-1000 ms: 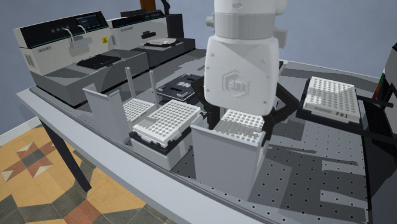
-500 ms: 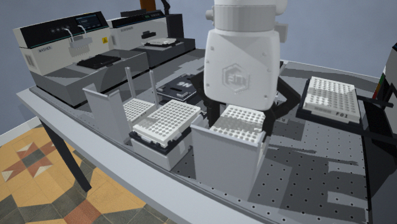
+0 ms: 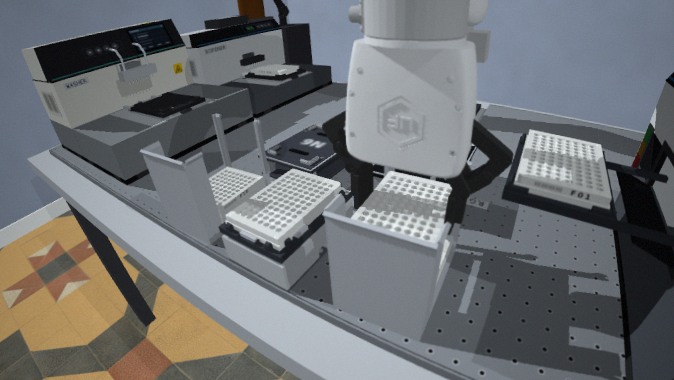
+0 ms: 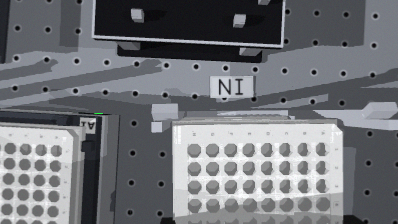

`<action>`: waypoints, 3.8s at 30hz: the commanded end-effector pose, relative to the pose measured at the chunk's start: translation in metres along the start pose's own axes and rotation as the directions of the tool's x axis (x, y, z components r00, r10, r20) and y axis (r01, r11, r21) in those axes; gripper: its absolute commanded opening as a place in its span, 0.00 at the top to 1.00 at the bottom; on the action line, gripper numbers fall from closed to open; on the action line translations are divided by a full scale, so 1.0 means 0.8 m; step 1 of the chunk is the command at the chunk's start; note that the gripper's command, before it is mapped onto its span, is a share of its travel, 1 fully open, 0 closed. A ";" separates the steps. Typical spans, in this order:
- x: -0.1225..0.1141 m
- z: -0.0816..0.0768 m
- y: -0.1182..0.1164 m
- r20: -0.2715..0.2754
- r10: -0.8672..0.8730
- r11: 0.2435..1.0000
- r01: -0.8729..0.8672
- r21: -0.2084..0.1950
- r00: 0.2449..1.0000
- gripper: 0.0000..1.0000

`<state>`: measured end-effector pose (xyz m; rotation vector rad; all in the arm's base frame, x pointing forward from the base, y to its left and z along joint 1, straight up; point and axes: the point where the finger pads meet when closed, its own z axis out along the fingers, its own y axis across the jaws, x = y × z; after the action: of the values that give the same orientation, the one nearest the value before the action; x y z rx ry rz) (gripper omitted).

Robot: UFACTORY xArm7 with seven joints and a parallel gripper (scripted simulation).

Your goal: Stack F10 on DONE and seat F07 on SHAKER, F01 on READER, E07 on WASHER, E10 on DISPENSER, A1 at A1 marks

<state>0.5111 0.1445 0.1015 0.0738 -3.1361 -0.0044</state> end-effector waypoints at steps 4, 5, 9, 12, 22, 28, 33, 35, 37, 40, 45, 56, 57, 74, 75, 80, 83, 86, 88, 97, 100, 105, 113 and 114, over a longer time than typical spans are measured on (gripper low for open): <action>-0.002 -0.008 0.001 0.004 0.000 1.000 0.000 -0.001 1.000 1.00; -0.002 -0.009 0.001 0.004 0.000 1.000 0.000 -0.001 1.000 1.00; -0.002 -0.013 0.000 0.004 0.000 1.000 0.000 -0.001 1.000 1.00; -0.002 -0.013 0.000 0.004 0.000 1.000 0.000 -0.001 1.000 1.00; -0.002 -0.022 0.000 0.004 0.000 1.000 0.000 -0.001 1.000 1.00; -0.002 -0.026 0.000 0.004 0.000 1.000 0.000 -0.001 1.000 1.00; -0.002 -0.029 0.001 0.004 0.000 1.000 0.000 -0.001 1.000 1.00; -0.002 -0.031 0.001 0.004 0.000 1.000 0.000 -0.001 1.000 1.00; -0.002 -0.033 0.000 0.004 0.000 1.000 0.000 -0.001 1.000 1.00; -0.002 -0.035 0.000 0.004 0.000 1.000 0.000 -0.001 1.000 1.00; -0.002 -0.038 0.000 0.004 0.000 1.000 0.000 -0.001 1.000 1.00; -0.002 -0.047 0.000 0.004 0.000 1.000 0.000 -0.001 1.000 1.00; -0.002 -0.048 0.000 0.004 0.000 1.000 0.000 -0.001 1.000 1.00; -0.001 -0.060 0.000 0.004 0.000 1.000 0.000 -0.001 1.000 1.00; -0.001 -0.061 0.000 0.004 0.000 1.000 0.000 -0.001 1.000 1.00; -0.001 -0.063 0.001 0.004 0.000 1.000 0.000 -0.001 1.000 1.00; -0.001 -0.066 0.000 0.004 0.000 1.000 0.000 -0.001 1.000 1.00; -0.001 -0.068 0.000 0.004 0.000 1.000 0.000 -0.001 1.000 1.00; -0.001 -0.070 0.000 0.004 0.000 1.000 0.000 -0.001 1.000 1.00; -0.001 -0.081 0.000 0.004 0.000 1.000 0.000 -0.001 1.000 1.00; -0.001 -0.086 0.000 0.004 0.000 1.000 0.000 -0.001 1.000 1.00; -0.001 -0.095 0.000 0.004 0.000 1.000 0.000 -0.001 1.000 1.00; -0.001 -0.106 0.000 0.004 0.000 1.000 0.000 -0.001 1.000 1.00; -0.001 -0.106 0.000 0.004 0.000 1.000 0.000 -0.001 1.000 1.00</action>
<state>0.5116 0.1443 0.1826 0.0739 -3.1368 -0.0046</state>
